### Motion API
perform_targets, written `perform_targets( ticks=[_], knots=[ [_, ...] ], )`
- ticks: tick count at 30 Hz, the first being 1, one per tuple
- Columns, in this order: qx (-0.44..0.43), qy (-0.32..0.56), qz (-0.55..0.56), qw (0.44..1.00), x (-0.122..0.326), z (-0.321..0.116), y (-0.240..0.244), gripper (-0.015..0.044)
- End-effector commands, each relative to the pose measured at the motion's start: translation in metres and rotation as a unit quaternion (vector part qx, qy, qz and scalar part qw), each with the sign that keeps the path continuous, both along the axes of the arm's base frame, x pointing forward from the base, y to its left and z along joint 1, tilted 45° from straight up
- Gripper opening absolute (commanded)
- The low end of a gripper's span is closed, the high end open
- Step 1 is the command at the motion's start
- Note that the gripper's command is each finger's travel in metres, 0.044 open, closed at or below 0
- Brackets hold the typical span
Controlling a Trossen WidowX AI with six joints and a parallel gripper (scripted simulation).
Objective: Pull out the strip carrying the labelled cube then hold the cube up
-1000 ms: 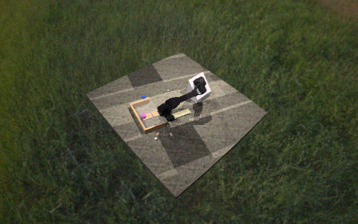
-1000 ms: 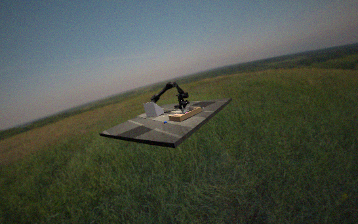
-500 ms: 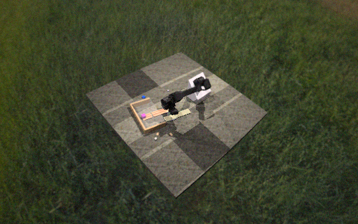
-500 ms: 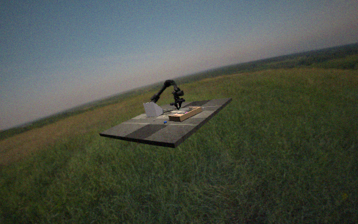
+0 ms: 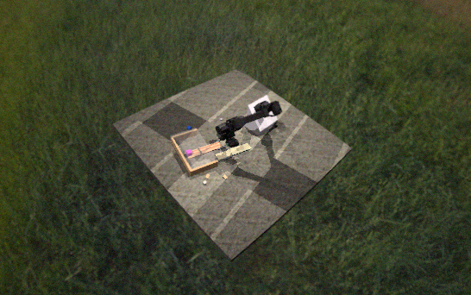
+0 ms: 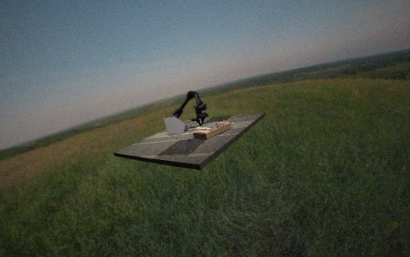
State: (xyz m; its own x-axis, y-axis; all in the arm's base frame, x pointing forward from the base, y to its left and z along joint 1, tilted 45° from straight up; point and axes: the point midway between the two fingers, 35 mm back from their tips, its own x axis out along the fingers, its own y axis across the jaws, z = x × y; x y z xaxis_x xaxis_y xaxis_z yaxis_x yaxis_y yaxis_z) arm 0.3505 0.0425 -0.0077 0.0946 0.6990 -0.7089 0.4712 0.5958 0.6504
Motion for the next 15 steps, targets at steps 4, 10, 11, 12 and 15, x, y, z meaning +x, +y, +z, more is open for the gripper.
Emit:
perform_targets(
  ticks=[4, 10, 11, 12, 15],
  knots=[
    [0.000, -0.003, 0.000, 1.000, -0.022, -0.002, 0.000, 0.0000],
    [0.000, -0.003, 0.000, 1.000, -0.042, -0.004, 0.001, 0.0000],
    [0.000, -0.003, 0.000, 1.000, -0.042, -0.005, 0.001, 0.0000],
    [0.000, -0.003, 0.000, 1.000, -0.042, -0.004, 0.000, 0.0000],
    [0.000, -0.003, -0.001, 1.000, -0.043, 0.006, -0.010, 0.0000]
  ],
)
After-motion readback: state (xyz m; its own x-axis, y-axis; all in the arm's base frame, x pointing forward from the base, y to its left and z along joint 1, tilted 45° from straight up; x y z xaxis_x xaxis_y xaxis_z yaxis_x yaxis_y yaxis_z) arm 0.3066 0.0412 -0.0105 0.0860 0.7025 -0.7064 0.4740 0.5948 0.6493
